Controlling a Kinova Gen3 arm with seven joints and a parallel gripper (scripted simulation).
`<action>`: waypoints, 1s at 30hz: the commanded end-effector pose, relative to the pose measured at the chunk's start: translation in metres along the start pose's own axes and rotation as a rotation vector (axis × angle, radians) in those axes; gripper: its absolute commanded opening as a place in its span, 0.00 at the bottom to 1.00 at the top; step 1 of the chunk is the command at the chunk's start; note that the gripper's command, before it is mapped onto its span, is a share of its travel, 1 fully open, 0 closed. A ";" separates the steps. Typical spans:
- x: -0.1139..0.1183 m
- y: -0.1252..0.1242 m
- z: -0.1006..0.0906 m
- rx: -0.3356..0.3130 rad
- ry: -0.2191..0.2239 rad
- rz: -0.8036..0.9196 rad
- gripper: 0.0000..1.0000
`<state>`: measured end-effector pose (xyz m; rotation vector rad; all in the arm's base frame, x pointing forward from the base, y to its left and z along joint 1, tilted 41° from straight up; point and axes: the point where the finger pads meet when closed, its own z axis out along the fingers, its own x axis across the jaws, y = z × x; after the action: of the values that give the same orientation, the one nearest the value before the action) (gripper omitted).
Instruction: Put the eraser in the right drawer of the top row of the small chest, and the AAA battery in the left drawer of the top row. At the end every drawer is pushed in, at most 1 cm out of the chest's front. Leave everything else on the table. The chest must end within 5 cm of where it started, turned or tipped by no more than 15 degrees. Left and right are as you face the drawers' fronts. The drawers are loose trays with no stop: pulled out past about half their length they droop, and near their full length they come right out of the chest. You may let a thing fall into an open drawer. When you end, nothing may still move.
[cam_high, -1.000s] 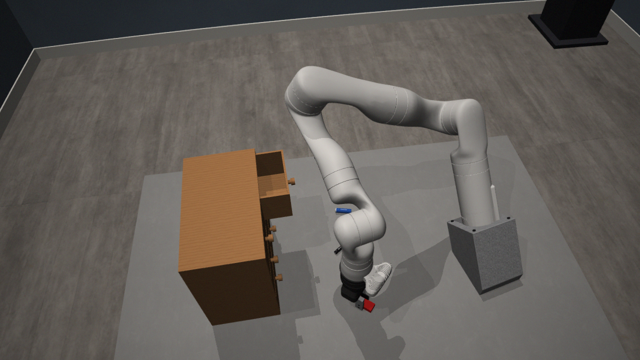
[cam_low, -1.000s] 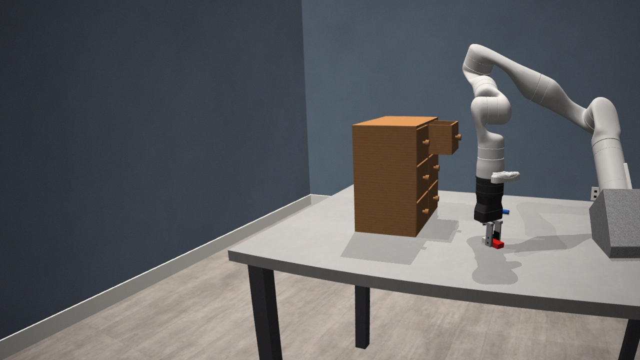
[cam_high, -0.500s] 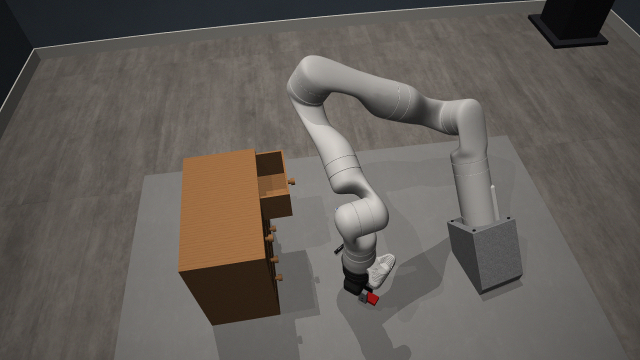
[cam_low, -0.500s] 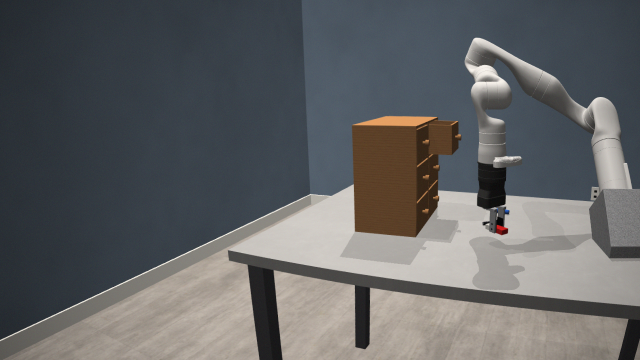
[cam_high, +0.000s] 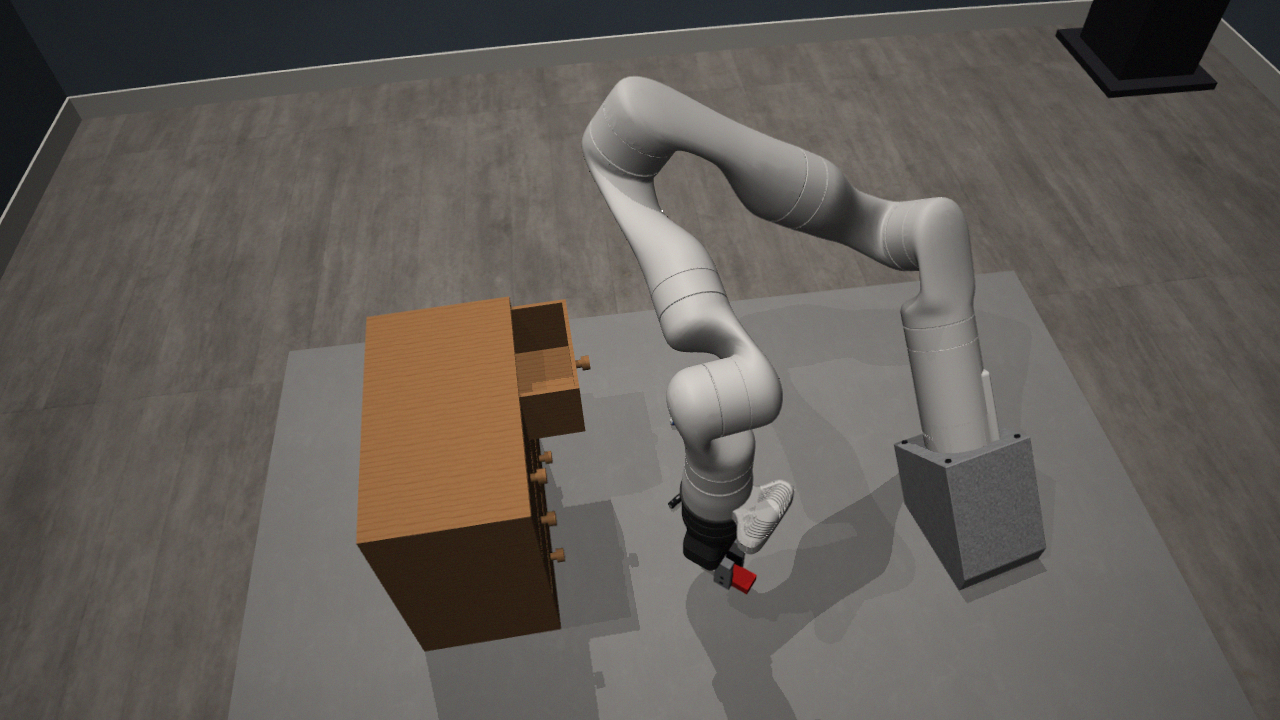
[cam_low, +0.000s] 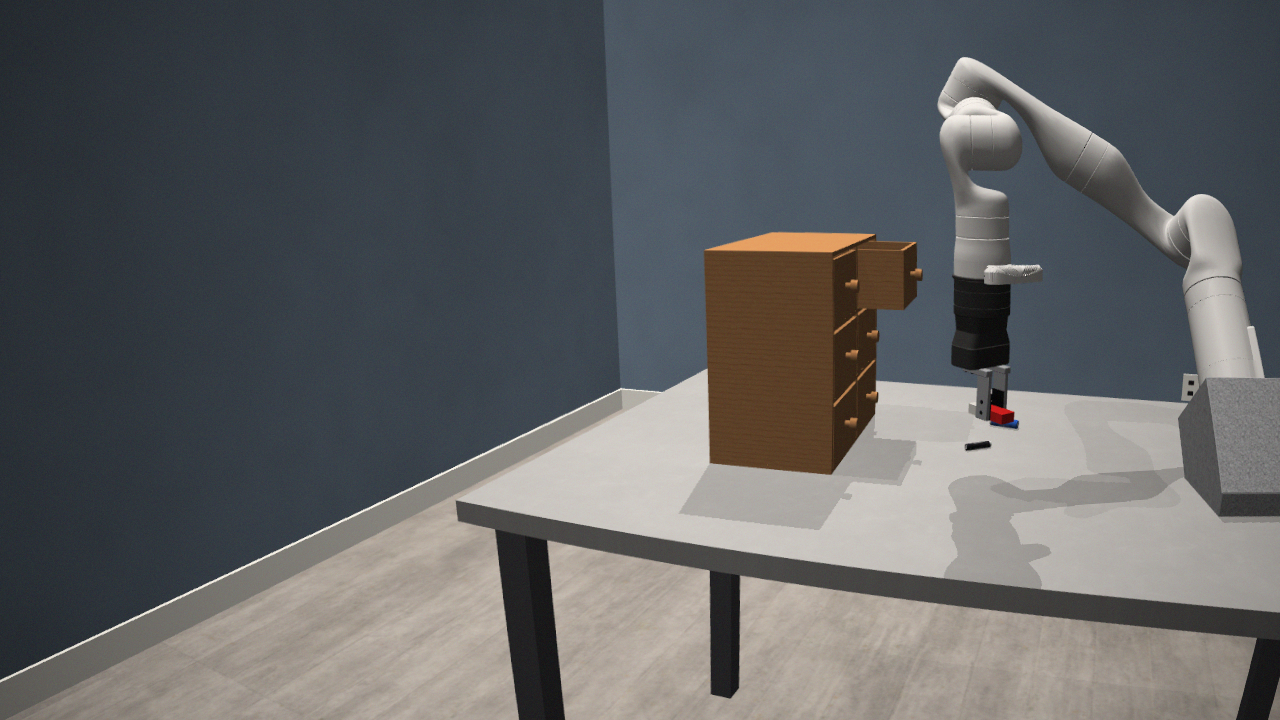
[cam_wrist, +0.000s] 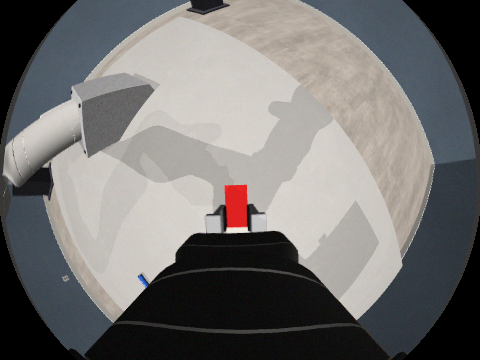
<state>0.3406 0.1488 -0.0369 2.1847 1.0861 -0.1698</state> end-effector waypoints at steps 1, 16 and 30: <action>0.001 0.000 -0.001 -0.001 0.003 0.001 0.45; -0.011 0.024 -0.003 0.007 0.007 -0.096 0.45; -0.047 0.082 -0.004 0.015 0.014 -0.336 0.45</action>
<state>0.3619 0.0986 0.0132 1.9983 1.4604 -0.3159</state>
